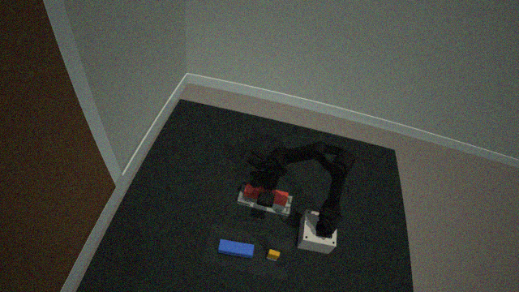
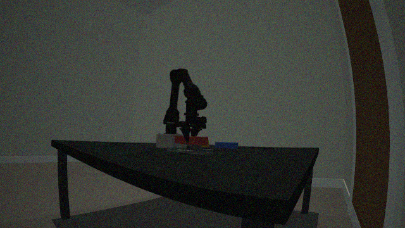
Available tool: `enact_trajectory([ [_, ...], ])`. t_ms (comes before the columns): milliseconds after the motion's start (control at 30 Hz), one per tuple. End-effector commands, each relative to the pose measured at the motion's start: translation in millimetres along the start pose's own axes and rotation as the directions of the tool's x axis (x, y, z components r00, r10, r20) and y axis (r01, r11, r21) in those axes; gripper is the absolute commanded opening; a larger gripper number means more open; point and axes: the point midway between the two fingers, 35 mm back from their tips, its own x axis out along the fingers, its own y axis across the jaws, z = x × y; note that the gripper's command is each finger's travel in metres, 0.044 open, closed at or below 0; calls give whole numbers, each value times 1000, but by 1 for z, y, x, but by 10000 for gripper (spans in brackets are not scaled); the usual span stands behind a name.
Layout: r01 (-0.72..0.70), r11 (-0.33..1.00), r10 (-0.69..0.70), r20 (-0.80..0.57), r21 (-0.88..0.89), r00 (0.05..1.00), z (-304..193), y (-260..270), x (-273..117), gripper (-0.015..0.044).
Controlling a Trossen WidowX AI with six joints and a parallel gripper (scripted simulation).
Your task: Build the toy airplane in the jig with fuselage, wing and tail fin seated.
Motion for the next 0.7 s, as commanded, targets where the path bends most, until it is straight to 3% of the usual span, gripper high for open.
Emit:
enact_trajectory([
  [0, 0, 1000, 0, -5, -4, 1000, -2, 0, 7, 197],
  [400, 0, 1000, 0, -5, -4, 1000, -3, 0, 21, 197],
  [567, -1, 1000, 1, -3, 0, 1000, -2, 0, 19, 163],
  [667, -1, 1000, 1, -3, 0, 1000, -2, 0, 19, 85],
])
